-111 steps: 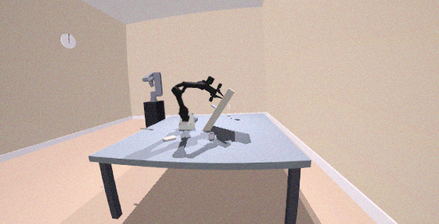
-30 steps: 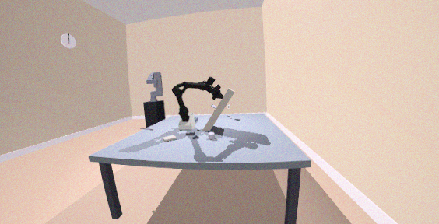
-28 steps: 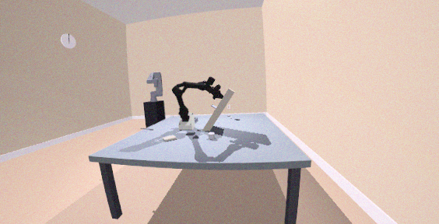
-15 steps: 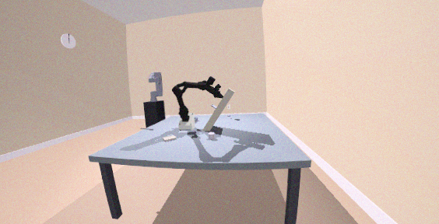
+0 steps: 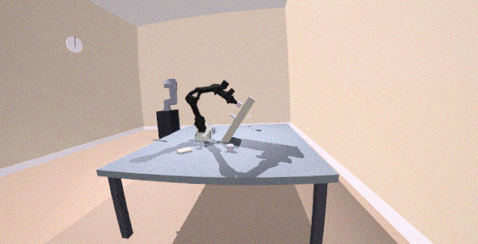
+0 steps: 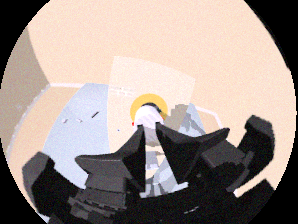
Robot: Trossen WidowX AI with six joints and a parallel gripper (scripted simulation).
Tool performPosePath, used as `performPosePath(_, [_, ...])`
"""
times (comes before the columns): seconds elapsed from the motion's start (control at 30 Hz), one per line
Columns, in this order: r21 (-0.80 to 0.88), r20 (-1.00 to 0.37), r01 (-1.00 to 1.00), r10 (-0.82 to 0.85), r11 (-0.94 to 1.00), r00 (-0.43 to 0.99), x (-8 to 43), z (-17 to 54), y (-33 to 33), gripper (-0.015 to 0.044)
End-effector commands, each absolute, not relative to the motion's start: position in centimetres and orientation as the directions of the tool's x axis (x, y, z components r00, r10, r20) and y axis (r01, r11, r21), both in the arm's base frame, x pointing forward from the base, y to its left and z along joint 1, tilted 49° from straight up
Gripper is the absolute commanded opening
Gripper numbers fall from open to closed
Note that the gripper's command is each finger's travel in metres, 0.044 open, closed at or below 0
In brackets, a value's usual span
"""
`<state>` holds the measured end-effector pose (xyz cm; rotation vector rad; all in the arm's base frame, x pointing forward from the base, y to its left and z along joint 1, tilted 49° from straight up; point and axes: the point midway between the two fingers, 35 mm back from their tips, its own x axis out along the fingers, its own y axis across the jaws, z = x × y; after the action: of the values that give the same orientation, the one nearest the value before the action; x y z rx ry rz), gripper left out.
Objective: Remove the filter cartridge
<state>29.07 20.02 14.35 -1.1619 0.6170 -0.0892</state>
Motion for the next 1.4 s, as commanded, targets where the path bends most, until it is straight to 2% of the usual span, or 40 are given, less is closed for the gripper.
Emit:
performPosePath(0.0, [-0.881,-0.397,-0.235,-0.371,0.41,0.84,28.2,15.3,20.5,0.0])
performPosePath(1.03, [-0.881,-0.397,-0.236,-0.371,0.409,0.84,24.9,10.8,15.1,0.0])
performPosePath(1.13, [-0.882,-0.404,-0.247,-0.373,0.402,0.835,25.2,11.0,15.6,0.0079])
performPosePath(1.17, [-0.882,-0.404,-0.247,-0.373,0.402,0.835,25.2,11.0,15.6,0.0088])
performPosePath(1.37, [-0.882,-0.404,-0.247,-0.373,0.402,0.835,25.2,11.0,15.6,0.0088])
